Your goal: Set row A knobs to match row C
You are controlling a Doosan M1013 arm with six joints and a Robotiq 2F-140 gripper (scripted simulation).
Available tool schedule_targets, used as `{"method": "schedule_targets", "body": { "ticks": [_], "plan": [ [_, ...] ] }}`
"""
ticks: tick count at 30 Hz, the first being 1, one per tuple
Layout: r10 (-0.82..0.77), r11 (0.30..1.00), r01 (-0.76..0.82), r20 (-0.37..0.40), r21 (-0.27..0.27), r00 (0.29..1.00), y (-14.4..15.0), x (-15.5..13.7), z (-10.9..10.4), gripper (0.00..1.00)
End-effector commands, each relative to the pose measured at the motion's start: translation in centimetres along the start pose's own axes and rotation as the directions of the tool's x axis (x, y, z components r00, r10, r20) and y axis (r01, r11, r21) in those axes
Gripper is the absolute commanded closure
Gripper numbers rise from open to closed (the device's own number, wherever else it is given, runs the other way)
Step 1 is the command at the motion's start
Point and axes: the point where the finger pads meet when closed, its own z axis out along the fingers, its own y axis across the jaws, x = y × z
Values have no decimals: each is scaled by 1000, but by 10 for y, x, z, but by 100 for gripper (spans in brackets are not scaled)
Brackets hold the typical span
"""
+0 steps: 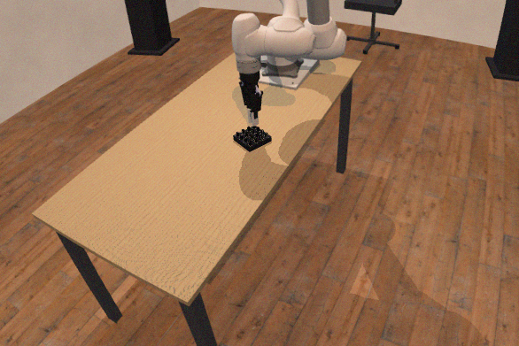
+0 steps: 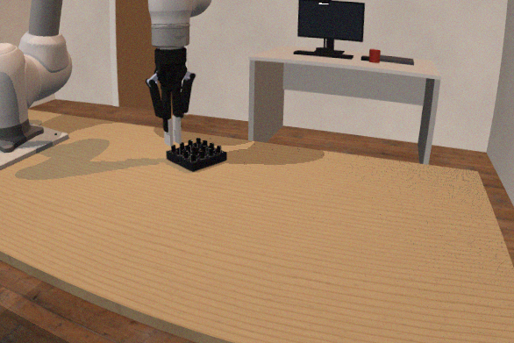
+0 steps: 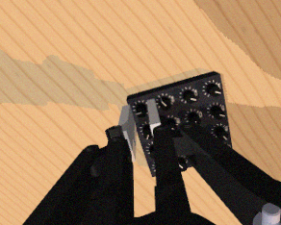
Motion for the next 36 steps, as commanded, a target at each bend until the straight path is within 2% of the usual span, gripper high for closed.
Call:
{"method": "schedule_targets", "body": {
  "ticks": [1, 17, 36],
  "plan": [
    [0, 1000, 0, 0, 0, 1000, 0, 0, 0, 88],
    [0, 1000, 0, 0, 0, 1000, 0, 0, 1, 88],
    [0, 1000, 0, 0, 0, 1000, 0, 0, 13, 88]
  ]
}}
